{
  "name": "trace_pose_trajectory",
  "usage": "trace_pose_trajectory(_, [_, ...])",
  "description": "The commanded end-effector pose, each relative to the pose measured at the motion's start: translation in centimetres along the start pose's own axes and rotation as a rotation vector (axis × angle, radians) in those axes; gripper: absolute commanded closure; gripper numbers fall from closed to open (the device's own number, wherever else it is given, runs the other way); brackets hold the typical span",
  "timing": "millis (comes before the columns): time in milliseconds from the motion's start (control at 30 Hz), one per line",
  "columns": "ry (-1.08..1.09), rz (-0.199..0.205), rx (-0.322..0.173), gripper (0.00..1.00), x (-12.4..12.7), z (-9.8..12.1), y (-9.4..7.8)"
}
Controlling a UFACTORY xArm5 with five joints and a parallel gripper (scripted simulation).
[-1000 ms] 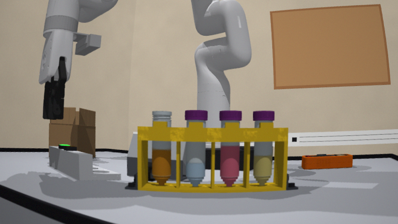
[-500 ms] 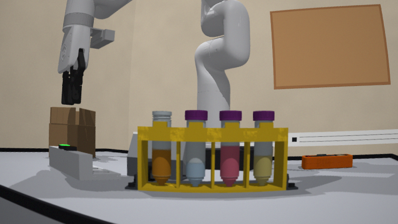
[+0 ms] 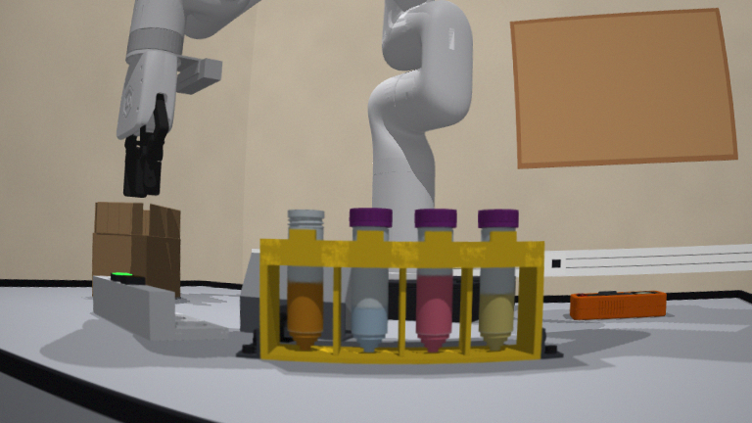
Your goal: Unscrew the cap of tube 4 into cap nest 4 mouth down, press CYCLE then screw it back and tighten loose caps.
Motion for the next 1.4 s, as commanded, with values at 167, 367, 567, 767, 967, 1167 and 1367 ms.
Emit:
trace_pose_trajectory(167, [0.0,0.004,-0.003,0.54,0.0,0.1,-4.5])
trace_pose_trajectory(367, [0.0,0.004,-0.003,0.54,0.0,0.1,-6.5])
trace_pose_trajectory(567, [0.0,0.004,-0.003,0.54,0.0,0.1,-9.6])
trace_pose_trajectory(767, [0.0,0.004,-0.003,0.54,0.0,0.1,-12.0])
trace_pose_trajectory(967, [0.0,0.004,-0.003,0.54,0.0,0.1,-12.0])
trace_pose_trajectory(1167, [0.0,0.004,-0.003,0.54,0.0,0.1,-12.2])
trace_pose_trajectory(1367, [0.0,0.004,-0.003,0.54,0.0,0.1,-12.5])
Point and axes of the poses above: the point where the finger pads meet when closed, its own y axis back along the fingers, its own x axis across the jaws, z = x × y, the point moved 7 cm from there along y, back along the fingers, and after that the axes turned 8 degrees about y, right-handed, at the moved point
